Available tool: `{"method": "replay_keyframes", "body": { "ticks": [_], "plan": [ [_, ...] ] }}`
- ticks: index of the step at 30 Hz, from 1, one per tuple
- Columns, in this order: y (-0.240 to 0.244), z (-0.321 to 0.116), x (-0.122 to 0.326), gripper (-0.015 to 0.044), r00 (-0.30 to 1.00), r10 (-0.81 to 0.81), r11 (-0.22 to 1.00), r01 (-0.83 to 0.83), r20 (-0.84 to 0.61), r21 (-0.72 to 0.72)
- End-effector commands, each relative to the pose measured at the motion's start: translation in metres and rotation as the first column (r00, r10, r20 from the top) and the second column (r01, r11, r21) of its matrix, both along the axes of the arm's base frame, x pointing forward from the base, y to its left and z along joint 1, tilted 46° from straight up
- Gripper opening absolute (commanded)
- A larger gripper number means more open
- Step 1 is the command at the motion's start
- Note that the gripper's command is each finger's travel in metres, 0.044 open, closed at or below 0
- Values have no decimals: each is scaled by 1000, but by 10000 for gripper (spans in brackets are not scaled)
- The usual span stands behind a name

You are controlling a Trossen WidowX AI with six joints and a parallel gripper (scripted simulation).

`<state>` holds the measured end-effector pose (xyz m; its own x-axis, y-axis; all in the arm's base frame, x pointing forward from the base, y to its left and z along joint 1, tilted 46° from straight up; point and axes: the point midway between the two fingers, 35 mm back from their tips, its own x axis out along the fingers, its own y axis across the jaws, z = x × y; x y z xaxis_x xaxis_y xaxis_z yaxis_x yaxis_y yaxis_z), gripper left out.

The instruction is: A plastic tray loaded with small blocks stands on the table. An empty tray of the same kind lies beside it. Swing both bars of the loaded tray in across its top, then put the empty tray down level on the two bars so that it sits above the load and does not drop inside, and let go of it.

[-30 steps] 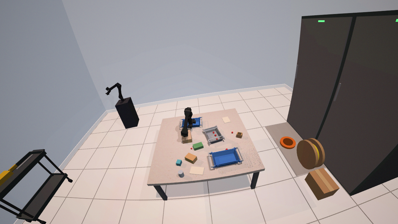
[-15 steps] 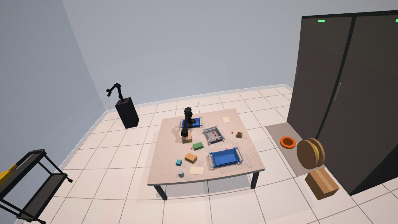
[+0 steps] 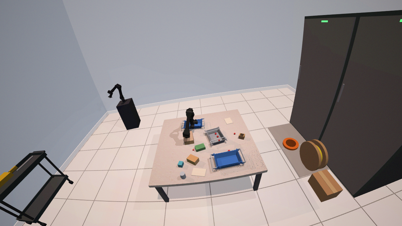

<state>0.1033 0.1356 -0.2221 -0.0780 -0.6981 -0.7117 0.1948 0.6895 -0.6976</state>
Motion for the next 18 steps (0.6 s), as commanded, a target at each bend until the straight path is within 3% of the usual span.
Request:
{"method": "replay_keyframes", "body": {
  "ticks": [1,7,18],
  "plan": [
    [20,18,3,0,1000,-1,1000,1,3,8],
    [47,49,5,0,1000,-1,1000,1,3,8],
    [50,50,5,0,1000,-1,1000,1,3,8]
  ]
}}
